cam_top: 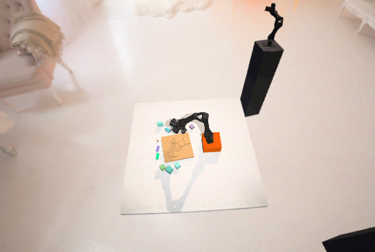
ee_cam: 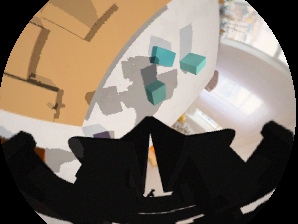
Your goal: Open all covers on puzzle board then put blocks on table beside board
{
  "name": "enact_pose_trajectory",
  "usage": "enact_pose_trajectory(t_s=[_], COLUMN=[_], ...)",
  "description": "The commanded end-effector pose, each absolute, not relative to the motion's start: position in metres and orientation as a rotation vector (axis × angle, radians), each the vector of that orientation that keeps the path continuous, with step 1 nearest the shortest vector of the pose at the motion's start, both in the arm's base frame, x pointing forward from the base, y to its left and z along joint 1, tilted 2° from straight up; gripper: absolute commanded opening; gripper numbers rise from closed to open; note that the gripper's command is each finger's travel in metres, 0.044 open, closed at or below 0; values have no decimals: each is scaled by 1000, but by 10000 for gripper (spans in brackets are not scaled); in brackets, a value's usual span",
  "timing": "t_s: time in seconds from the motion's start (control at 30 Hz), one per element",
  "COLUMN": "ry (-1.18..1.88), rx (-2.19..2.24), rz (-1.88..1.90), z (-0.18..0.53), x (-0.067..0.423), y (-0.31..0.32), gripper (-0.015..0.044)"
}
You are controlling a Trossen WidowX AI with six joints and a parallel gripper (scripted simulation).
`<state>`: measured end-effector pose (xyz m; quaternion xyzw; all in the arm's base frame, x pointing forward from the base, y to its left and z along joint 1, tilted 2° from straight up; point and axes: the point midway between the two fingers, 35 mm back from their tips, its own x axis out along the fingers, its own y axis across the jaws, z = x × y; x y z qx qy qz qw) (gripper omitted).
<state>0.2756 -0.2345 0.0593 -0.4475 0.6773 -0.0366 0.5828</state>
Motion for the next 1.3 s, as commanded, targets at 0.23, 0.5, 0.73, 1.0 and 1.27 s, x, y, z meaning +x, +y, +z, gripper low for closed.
enact_pose_trajectory(t_s=[0.23, 0.5, 0.73, 1.0, 1.27], ry=[1494, 1498, 1519, 1519, 1519], rx=[-581, -204, 16, 16, 16], rz=[-51, -45, -54, -54, -54], z=[45, 43, 46, 46, 46], x=[295, 301, 303, 303, 303], y=[-190, -153, -131, -131, -131], gripper=[0, 0, 0, 0, 0])
